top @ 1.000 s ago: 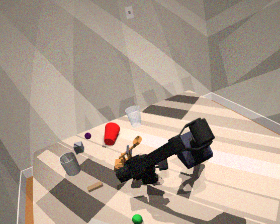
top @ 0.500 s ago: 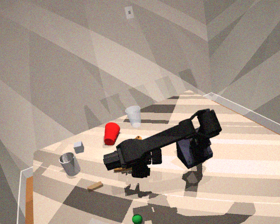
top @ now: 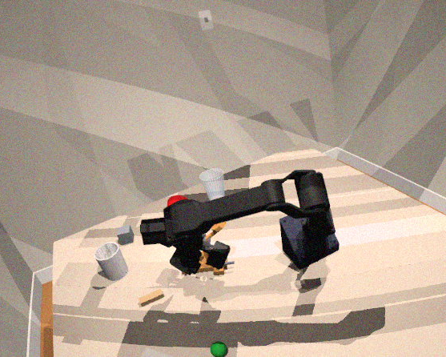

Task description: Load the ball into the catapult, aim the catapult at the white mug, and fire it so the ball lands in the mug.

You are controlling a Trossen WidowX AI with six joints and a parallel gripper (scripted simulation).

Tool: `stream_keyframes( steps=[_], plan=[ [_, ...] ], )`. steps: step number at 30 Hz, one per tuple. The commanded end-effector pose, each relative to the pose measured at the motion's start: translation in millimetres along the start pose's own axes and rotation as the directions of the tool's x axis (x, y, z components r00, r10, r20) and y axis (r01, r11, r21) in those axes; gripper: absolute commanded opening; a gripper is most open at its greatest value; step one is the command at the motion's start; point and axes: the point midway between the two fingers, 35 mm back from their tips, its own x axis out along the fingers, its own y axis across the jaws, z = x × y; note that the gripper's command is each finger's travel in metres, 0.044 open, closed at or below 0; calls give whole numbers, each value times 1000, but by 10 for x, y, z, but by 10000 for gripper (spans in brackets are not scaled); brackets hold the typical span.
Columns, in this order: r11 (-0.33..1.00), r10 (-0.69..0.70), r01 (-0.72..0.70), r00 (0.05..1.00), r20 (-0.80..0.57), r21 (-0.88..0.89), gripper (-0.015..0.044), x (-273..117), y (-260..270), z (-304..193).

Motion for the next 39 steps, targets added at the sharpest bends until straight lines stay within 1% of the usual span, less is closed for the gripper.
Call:
stream_keyframes(
  steps=[1, 11, 22, 31, 39],
  plan=[
    [995, -22, 15, 998, 64, 100, 440, -11, -204, 34],
    [927, -83, -10, 969, 232, 374, 440, -6, -783, 57],
    [782, -176, -124, 896, 407, 611, 440, -52, -1455, -34],
    [632, -261, -268, 810, 526, 727, 440, -109, -1971, -268],
    [494, -337, -414, 719, 608, 764, 440, -163, -2367, -604]
  ],
)
